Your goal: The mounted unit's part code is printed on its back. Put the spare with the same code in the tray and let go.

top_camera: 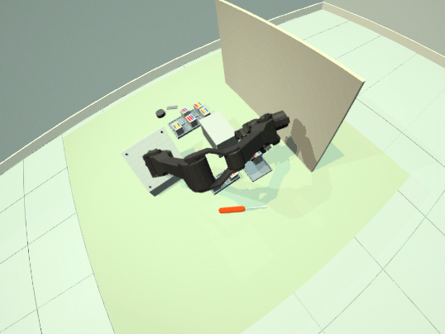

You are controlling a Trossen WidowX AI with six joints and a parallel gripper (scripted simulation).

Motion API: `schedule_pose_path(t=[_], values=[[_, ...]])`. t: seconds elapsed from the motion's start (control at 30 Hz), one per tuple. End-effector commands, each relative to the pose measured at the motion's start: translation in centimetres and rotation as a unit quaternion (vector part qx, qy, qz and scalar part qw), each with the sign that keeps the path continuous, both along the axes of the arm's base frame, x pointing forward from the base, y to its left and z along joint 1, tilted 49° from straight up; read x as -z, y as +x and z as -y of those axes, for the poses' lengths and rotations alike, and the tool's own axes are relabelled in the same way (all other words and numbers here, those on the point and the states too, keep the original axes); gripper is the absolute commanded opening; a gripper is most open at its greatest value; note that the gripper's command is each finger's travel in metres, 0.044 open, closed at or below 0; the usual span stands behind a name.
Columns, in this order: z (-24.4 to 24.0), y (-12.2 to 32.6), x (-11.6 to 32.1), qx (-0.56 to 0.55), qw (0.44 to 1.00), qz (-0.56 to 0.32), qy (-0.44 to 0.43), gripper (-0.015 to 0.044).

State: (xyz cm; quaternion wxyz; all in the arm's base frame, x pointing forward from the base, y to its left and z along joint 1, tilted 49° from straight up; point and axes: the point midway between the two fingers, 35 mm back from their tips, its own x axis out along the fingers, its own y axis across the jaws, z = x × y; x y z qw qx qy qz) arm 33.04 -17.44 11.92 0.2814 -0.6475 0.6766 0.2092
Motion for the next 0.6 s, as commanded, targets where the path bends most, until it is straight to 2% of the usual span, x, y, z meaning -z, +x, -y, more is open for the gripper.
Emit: schedule_pose_path(t=[0.0, 0.57], values=[[0.3, -0.2, 0.4, -0.001, 1.0, -0.003, 0.002, 0.0], [1.5, -0.6, 1.3, -0.001, 1.0, -0.003, -0.002, 0.0]])
